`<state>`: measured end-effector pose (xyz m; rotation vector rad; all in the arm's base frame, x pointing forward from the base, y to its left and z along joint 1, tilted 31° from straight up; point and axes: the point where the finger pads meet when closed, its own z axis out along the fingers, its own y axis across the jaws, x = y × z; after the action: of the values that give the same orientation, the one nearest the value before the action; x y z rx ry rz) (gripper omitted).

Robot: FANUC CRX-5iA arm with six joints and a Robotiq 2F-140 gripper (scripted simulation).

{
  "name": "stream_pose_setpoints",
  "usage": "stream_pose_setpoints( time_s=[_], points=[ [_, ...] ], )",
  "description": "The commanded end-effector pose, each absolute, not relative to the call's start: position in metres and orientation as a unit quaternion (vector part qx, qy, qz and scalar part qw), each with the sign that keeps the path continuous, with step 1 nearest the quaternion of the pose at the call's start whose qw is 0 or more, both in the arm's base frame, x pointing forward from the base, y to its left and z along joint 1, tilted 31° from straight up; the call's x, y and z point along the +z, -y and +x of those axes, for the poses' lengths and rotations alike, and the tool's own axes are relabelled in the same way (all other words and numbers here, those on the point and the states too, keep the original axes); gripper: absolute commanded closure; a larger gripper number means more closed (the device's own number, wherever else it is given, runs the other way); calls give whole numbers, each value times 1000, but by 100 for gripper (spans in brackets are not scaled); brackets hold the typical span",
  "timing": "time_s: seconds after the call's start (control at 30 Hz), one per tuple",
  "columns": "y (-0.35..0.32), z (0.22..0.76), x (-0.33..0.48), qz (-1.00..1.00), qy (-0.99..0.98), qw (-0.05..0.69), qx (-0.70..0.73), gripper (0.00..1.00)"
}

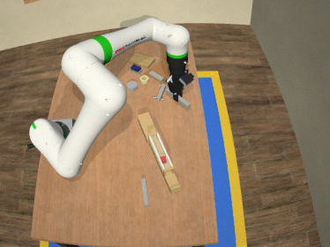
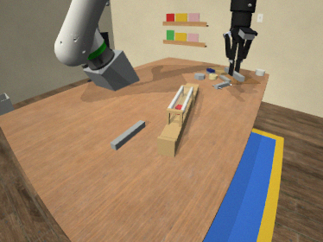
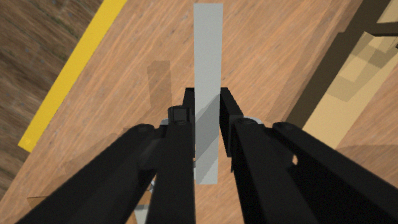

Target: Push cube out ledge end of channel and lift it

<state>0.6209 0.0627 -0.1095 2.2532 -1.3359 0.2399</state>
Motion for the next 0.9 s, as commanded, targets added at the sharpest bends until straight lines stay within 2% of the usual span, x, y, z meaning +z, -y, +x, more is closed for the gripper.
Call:
stream_pose_setpoints(
  time_s=[0.0, 0.73, 0.87],
  points=[
    [-63, 622, -109, 829, 491, 252, 89, 90],
    [-62, 611, -104, 822, 502, 251, 93, 90],
    [-47, 542, -80, 777, 570, 242, 114, 90]
  ],
)
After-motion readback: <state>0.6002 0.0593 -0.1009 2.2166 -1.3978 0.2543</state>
